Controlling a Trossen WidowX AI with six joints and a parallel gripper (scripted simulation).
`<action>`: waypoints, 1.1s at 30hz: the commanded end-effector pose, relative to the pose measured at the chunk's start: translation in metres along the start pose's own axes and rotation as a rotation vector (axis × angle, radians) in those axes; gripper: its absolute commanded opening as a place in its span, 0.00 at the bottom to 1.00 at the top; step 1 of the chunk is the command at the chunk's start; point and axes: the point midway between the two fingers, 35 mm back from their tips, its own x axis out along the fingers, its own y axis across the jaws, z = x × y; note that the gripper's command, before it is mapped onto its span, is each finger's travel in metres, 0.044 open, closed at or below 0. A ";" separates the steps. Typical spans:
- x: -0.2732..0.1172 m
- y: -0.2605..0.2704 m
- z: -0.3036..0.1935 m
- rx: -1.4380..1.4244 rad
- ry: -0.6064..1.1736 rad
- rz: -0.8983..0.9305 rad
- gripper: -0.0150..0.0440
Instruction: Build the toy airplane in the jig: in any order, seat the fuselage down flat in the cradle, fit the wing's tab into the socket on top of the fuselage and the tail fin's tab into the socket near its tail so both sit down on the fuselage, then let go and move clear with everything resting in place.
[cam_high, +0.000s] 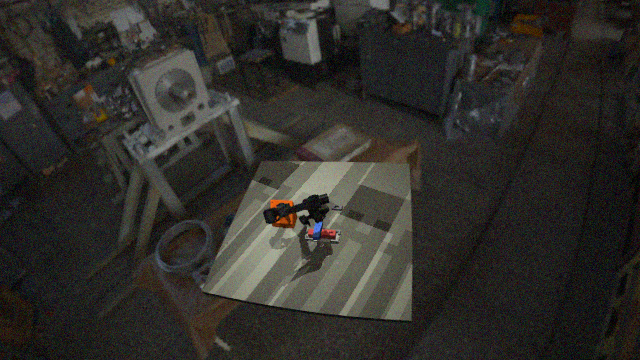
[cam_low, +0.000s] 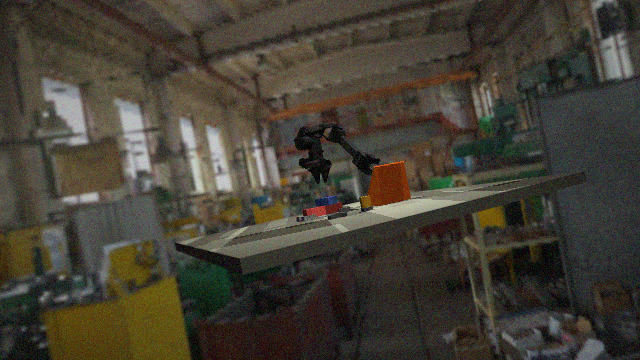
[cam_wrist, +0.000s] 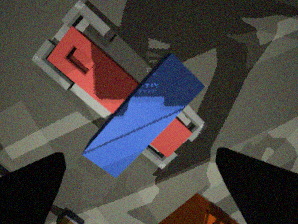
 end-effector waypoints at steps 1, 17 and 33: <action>0.002 0.001 0.000 -0.619 0.003 0.003 1.00; 0.001 0.004 -0.001 -0.681 0.003 0.006 1.00; -0.003 0.128 -0.218 -0.681 0.011 0.020 1.00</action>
